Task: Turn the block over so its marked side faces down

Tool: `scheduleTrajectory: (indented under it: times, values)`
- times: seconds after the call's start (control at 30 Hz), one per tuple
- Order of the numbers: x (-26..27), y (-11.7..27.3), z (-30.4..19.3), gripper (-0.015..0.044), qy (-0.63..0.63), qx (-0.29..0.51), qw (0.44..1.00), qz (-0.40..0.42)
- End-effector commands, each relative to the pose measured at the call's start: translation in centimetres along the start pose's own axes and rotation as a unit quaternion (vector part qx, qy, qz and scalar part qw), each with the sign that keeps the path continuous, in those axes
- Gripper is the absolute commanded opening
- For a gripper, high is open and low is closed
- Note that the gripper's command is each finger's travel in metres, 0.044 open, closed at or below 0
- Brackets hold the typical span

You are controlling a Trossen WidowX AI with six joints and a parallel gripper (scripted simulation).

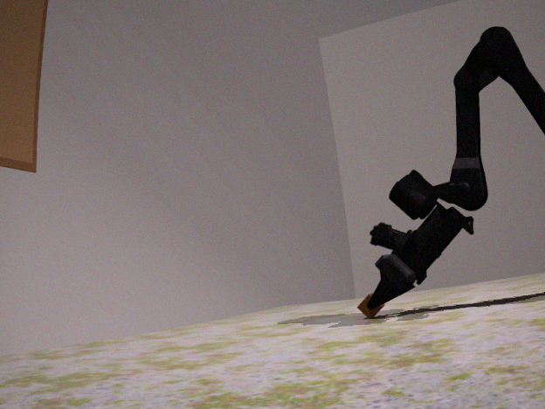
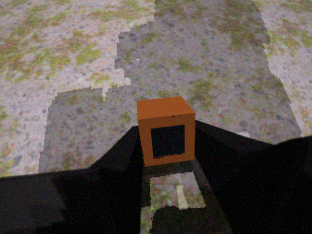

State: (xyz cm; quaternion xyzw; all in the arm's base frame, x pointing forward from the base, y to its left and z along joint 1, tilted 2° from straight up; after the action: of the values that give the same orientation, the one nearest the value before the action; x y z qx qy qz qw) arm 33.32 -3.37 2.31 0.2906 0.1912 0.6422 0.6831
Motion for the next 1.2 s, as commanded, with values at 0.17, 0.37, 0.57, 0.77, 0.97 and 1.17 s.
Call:
scheduleTrajectory:
  times: [0.17, 0.37, 0.57, 0.77, 0.97, 1.17]
  values:
    - [-0.2, 0.6, -1.9, 0.0, 0.0, -0.056, 0.998, 0.014]
    - [-0.2, 1.2, -2.4, 0.0, 0.002, -0.087, 0.996, 0.019]
    - [-0.2, 1.4, -2.4, 0.0, 0.001, -0.099, 0.995, 0.022]
    - [-0.2, 1.4, -2.4, 0.0, 0.001, -0.099, 0.995, 0.022]
    - [-0.2, 1.4, -2.4, 0.0, 0.001, -0.099, 0.995, 0.022]
    - [-0.2, 1.4, -2.4, 0.0157, 0.001, -0.099, 0.995, 0.022]
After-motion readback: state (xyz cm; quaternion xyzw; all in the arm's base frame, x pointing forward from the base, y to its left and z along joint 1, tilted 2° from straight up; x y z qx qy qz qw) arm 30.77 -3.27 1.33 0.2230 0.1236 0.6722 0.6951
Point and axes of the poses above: the point midway between the two fingers, 35 mm back from their tips, its own y axis back along the fingers, its own x axis across the jaws, z = x × y, the point moved 6 cm from there along y, back along the fingers, and after that the axes turned 11 degrees about -y, right-handed, at the moved point
